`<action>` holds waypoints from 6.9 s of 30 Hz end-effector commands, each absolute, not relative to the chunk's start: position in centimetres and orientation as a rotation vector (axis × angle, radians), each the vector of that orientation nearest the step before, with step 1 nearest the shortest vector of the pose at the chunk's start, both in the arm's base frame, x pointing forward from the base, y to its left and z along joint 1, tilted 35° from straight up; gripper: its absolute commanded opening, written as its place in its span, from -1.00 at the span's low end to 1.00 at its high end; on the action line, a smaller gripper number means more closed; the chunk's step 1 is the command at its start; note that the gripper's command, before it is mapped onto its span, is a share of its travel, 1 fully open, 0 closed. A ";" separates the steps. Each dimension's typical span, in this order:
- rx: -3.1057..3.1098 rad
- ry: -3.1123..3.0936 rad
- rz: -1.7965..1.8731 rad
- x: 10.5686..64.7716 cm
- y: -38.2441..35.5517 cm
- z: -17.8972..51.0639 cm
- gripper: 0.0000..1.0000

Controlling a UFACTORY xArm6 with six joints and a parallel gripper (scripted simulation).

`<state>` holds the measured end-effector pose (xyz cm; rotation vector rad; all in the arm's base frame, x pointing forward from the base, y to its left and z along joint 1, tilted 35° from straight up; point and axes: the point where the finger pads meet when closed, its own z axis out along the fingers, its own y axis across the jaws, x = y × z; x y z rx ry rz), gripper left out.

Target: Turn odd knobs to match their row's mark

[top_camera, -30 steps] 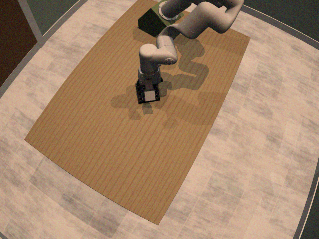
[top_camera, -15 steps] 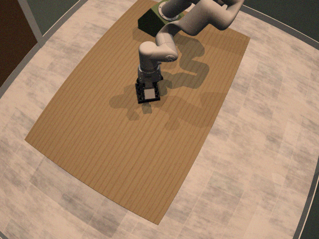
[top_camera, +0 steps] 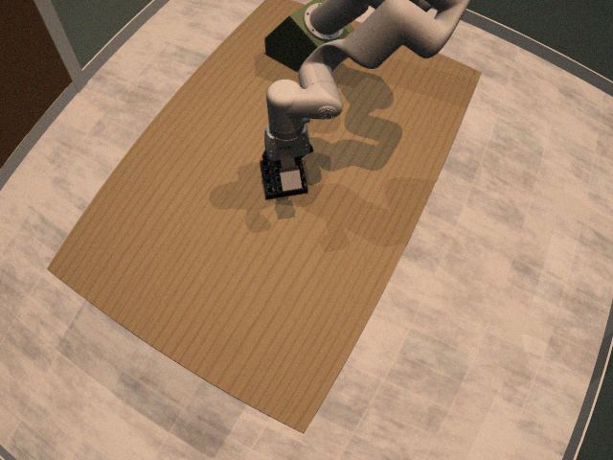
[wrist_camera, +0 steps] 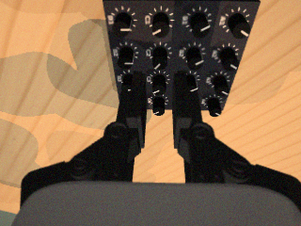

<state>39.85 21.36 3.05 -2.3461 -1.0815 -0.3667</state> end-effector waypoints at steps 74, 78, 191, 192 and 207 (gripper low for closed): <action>-0.790 -2.768 -0.872 40.0 20.3 4.9 -0.61; -0.790 -2.768 -0.872 40.0 20.3 4.9 -0.61; -0.790 -2.768 -0.873 40.0 22.7 1.1 -0.61; -0.790 -2.768 -0.873 40.0 22.7 1.1 -0.61; -0.790 -2.768 -0.873 40.0 22.8 1.1 -0.61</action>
